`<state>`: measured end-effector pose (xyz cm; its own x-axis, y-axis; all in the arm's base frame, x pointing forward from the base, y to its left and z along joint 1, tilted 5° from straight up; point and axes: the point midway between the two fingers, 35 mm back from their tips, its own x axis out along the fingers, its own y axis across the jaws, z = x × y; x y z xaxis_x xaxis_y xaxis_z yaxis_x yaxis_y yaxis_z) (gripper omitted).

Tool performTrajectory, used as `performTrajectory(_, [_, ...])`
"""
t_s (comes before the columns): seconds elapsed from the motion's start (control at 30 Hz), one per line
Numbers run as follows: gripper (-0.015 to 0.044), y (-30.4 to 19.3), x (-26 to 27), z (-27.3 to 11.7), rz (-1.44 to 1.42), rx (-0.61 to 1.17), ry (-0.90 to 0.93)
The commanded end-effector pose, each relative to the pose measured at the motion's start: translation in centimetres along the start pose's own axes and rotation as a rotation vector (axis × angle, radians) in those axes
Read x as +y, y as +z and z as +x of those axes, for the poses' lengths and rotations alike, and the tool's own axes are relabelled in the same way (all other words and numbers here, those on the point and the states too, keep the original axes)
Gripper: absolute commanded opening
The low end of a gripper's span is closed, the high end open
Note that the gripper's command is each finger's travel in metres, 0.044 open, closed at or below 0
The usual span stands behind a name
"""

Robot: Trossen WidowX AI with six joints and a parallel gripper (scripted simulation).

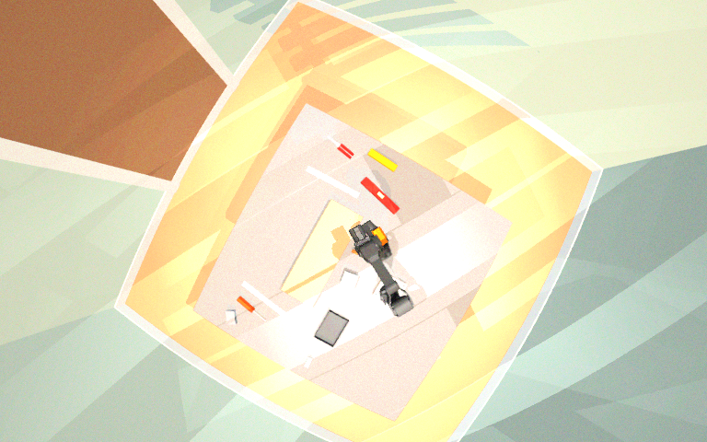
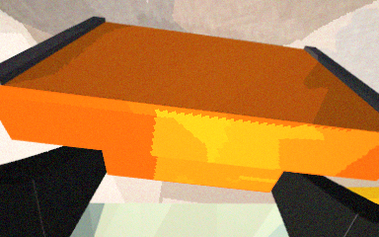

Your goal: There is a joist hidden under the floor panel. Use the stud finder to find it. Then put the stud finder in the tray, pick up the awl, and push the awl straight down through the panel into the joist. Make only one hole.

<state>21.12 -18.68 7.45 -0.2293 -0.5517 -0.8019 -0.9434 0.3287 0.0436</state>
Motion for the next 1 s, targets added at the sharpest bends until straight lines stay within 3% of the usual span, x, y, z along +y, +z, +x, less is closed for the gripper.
performTrajectory(0.0, [0.0,-0.03,-0.06,0.02,0.005,0.031,-0.001])
performTrajectory(0.97, [0.0,0.69,-0.01,0.19,0.011,0.292,0.003])
